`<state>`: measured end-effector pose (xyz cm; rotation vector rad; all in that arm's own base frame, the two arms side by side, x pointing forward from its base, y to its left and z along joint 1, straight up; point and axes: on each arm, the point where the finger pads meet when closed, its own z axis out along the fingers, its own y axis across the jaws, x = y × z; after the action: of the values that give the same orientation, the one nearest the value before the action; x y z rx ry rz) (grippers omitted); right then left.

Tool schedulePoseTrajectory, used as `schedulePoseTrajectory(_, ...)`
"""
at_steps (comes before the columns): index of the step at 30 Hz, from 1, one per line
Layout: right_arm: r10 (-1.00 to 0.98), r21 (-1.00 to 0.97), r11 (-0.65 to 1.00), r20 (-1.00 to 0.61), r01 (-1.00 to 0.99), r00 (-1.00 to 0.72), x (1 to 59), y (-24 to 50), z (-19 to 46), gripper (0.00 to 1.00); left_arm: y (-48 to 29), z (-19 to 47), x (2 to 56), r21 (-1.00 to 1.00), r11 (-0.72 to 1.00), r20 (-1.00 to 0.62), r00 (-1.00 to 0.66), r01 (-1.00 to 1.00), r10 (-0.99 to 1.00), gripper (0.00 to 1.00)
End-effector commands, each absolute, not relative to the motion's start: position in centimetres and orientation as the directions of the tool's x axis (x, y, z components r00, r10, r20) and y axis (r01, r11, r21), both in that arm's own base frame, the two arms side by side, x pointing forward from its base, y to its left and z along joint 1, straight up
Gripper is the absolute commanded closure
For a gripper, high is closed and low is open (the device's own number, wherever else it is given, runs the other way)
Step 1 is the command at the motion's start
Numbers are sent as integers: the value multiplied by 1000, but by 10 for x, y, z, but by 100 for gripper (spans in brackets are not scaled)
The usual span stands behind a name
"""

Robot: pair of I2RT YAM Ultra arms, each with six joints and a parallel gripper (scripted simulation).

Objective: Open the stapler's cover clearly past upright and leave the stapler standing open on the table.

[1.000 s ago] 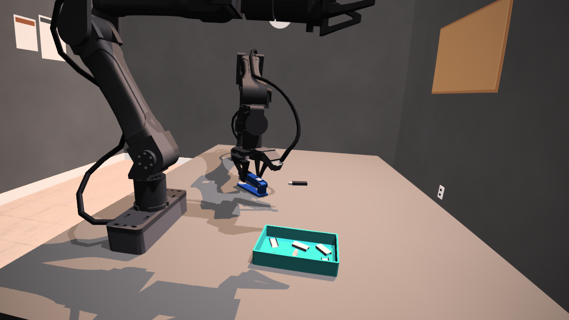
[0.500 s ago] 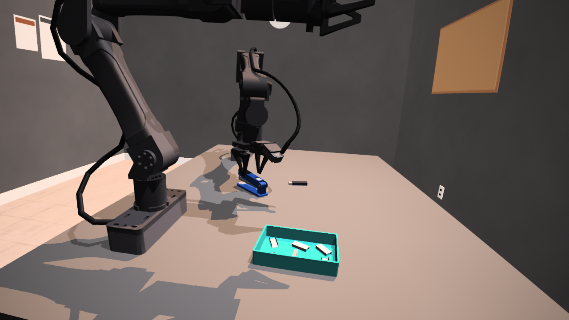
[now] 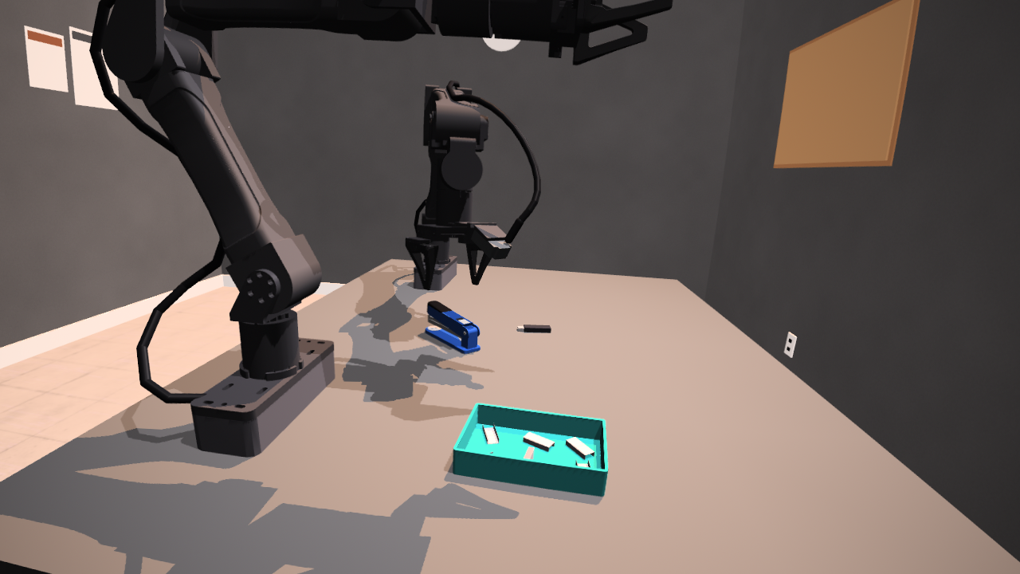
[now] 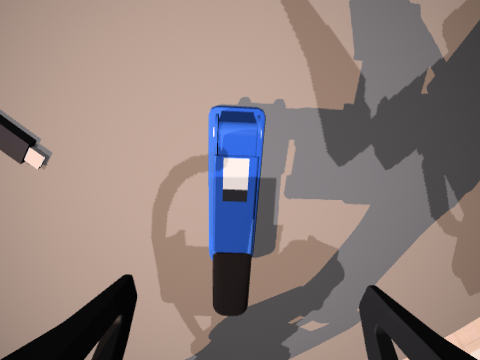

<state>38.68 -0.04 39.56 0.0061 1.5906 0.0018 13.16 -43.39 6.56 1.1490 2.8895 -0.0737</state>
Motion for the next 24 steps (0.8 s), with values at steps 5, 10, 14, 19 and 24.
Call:
schedulePoseTrajectory(5, 0, 0, 1000, -1000, 0, 16, 380, 1, 413, 0, -425, 64, 135, 0, 740, -27, -740, 673, 672, 0)
schedulePoseTrajectory(10, 0, 0, 1000, -1000, 0, 16, 380, 1, 413, 0, -419, 77, 154, 27, 761, -136, -752, 649, 646, 0)
schedulePoseTrajectory(14, 0, 0, 1000, -1000, 0, 16, 380, 1, 413, 0, -407, 89, 165, 51, 774, -193, -754, 631, 628, 0)
schedulePoseTrajectory(19, 0, 0, 1000, -1000, 0, 16, 380, 1, 413, 0, -354, 119, 194, 139, 806, -328, -741, 575, 585, 0)
schedulePoseTrajectory(24, 0, 0, 1000, -1000, 0, 16, 380, 1, 413, 0, -306, 162, 217, 165, 842, -467, -711, 514, 526, 0)
